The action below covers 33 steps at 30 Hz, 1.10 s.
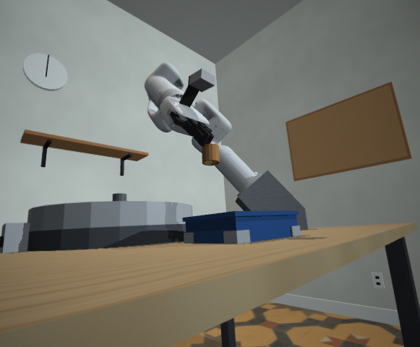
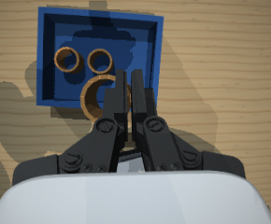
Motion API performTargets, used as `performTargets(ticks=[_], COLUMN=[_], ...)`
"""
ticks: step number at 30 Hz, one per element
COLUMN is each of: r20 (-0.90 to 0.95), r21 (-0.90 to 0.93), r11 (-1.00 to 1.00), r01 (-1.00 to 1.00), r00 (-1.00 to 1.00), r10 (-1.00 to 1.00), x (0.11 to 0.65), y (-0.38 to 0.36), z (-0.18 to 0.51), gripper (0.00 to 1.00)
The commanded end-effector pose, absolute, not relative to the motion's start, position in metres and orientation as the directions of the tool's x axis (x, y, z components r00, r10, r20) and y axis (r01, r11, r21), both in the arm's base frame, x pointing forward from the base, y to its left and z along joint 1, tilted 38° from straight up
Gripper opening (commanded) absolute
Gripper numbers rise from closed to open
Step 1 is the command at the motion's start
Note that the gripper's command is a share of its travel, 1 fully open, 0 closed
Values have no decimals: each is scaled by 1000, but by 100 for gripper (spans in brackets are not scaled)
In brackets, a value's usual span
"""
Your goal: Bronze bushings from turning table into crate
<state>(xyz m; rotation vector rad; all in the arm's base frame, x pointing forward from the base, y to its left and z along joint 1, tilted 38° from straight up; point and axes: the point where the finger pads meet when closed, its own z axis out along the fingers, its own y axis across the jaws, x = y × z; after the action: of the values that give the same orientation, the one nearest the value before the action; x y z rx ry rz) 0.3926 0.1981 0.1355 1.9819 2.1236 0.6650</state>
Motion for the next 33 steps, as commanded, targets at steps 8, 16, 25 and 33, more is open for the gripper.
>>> performTargets(ticks=[8,16,25,33], r20=[169,169,169,169], r21=[429,429,429,429], r11=[19,19,19,19], r01=[903,903,903,903], r00=[-101,-101,-101,-101], r10=[980,980,980,980], x=[421,423,423,423], y=[233,237,237,236], z=[124,123,123,122], gripper=[0,0,0,0])
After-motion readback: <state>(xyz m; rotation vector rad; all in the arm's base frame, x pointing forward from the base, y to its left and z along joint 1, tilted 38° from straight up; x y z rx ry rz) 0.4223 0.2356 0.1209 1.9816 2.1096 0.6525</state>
